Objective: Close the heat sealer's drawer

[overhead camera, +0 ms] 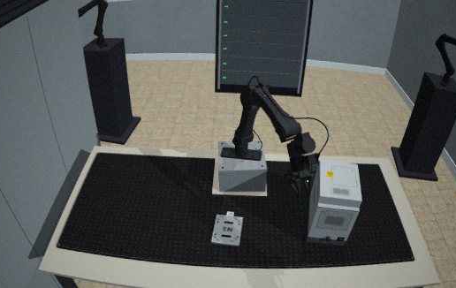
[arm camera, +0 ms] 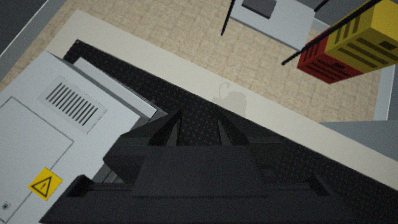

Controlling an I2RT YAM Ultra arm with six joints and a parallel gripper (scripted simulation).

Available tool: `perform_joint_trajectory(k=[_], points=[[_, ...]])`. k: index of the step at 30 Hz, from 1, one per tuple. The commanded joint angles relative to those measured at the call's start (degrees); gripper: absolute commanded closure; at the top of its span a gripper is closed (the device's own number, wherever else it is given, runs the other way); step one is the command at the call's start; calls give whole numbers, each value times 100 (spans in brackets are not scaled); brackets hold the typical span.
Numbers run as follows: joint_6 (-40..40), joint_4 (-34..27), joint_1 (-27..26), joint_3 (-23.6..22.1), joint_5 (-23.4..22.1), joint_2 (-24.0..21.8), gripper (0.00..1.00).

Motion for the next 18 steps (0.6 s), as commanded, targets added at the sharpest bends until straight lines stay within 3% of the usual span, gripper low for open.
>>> perform_joint_trajectory(k=[1,2,4,14,15,18], points=[[171,-21,215,-116,156,-251,55],[-2,-143,217,151,-64,-255,55],[-264,-316,224,238,-298,-236,55],[127,-317,658,-149,45,-298,55],[-69,-400,671,114,-163,-306,55],[-296,-602,724,206,-384,-281,55]])
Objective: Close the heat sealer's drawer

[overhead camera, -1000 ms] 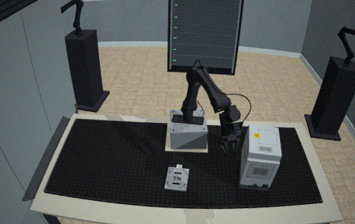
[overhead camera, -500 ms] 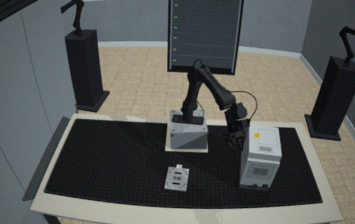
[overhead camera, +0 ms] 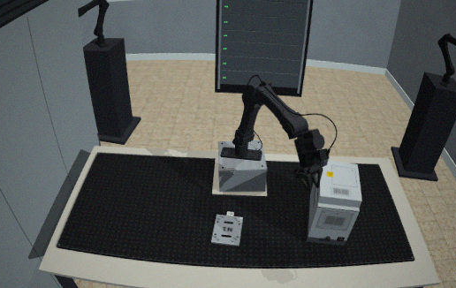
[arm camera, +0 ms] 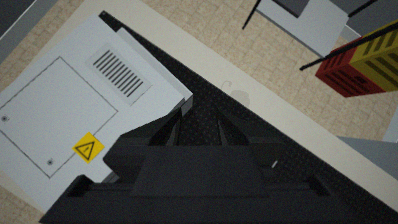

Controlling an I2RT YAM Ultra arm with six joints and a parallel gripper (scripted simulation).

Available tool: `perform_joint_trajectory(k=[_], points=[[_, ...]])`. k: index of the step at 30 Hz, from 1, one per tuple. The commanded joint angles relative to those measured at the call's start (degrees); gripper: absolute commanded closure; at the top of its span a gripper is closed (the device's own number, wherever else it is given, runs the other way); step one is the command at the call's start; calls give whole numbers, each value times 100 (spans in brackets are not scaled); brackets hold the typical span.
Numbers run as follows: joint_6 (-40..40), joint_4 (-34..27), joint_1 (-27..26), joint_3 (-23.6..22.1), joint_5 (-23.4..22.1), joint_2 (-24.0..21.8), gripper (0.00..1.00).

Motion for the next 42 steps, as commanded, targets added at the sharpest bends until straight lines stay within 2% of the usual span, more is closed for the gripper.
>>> perform_joint_trajectory(k=[1,3,5,9,10,14,17,19,22,23,26,31,33,36,37,39,42], points=[[-147,-173,137,247,-156,-228,55],[23,-168,245,203,-70,-249,55],[108,-161,358,-70,75,-259,55],[296,-97,593,-166,214,-309,55],[177,-217,601,98,27,-307,55],[-149,-409,508,209,-201,-269,55],[39,-420,774,149,-98,-301,55],[128,-412,885,-130,21,-316,55],[271,-386,1060,-216,119,-359,55],[302,-360,1093,-116,133,-375,55],[-154,-651,1109,145,-264,-326,55],[47,-673,1285,97,-140,-354,55],[139,-666,1398,-187,-44,-374,55],[286,-602,1573,-276,46,-421,55],[162,-729,1585,-2,-152,-415,55],[-172,-909,1610,100,-337,-368,55],[-5,-928,1775,44,-278,-409,55]])
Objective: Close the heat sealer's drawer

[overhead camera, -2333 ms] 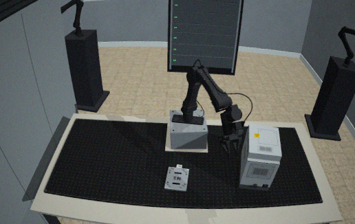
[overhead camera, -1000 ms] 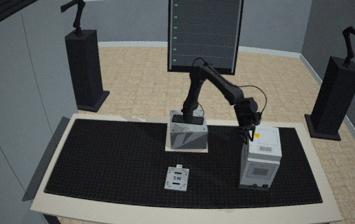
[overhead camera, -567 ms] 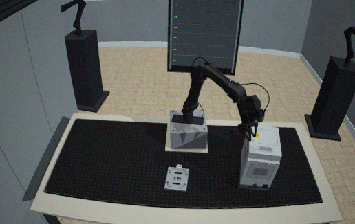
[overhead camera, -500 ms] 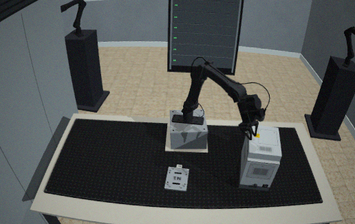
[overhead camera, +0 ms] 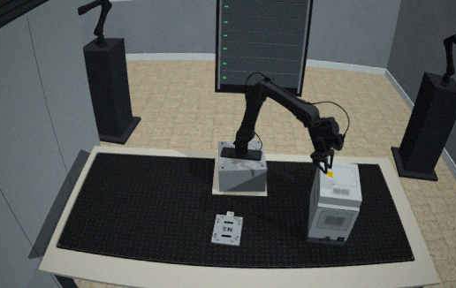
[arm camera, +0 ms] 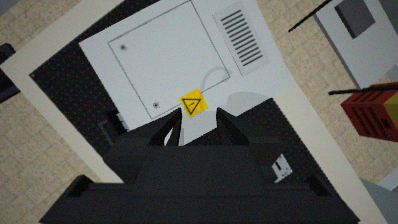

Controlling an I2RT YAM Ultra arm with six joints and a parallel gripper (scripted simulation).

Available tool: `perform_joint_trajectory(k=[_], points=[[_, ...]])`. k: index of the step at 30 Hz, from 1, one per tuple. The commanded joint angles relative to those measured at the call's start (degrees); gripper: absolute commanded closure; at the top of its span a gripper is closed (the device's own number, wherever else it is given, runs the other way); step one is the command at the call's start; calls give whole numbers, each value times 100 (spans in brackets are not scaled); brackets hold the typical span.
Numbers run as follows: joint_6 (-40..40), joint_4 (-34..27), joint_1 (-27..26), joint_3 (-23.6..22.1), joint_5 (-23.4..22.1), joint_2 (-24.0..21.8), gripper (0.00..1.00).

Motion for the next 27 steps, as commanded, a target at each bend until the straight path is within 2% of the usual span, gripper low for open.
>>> perform_joint_trajectory(k=[1,2,5,6,8,11,13,17,18,20,23,27], points=[[92,-125,187,135,50,-237,55],[138,-128,244,-107,88,-239,55],[188,-119,303,-137,116,-256,55],[-16,-206,323,134,-70,-252,55],[-268,-394,300,246,-246,-117,55],[-147,-409,512,180,-194,-243,55],[34,-401,626,-102,-40,-263,55],[248,-362,869,-231,68,-336,55],[124,-453,887,46,-118,-326,55],[-215,-639,922,158,-278,-273,55],[-181,-669,969,162,-270,-273,55],[106,-643,1207,-195,-76,-340,55]])
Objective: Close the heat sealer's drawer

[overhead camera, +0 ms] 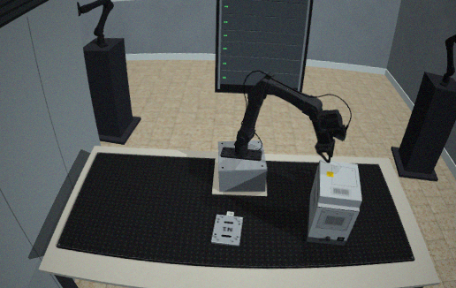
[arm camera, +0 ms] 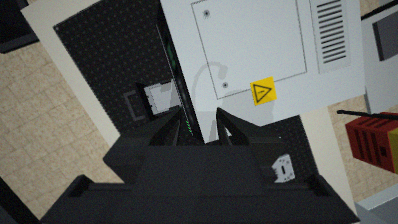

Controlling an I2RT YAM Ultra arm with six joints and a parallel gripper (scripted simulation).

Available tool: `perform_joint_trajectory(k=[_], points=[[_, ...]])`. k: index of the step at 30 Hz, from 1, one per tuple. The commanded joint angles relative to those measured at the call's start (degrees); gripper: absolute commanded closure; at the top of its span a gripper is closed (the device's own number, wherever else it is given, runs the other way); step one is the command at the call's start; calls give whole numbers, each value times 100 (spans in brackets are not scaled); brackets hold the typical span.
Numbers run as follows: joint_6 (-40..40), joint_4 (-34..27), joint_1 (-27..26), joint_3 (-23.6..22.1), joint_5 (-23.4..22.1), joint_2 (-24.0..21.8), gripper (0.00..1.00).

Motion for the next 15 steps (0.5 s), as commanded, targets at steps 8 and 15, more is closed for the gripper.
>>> perform_joint_trajectory(k=[8,15], points=[[-68,-376,551,139,-152,-267,55],[-160,-549,777,156,-226,-269,55]])
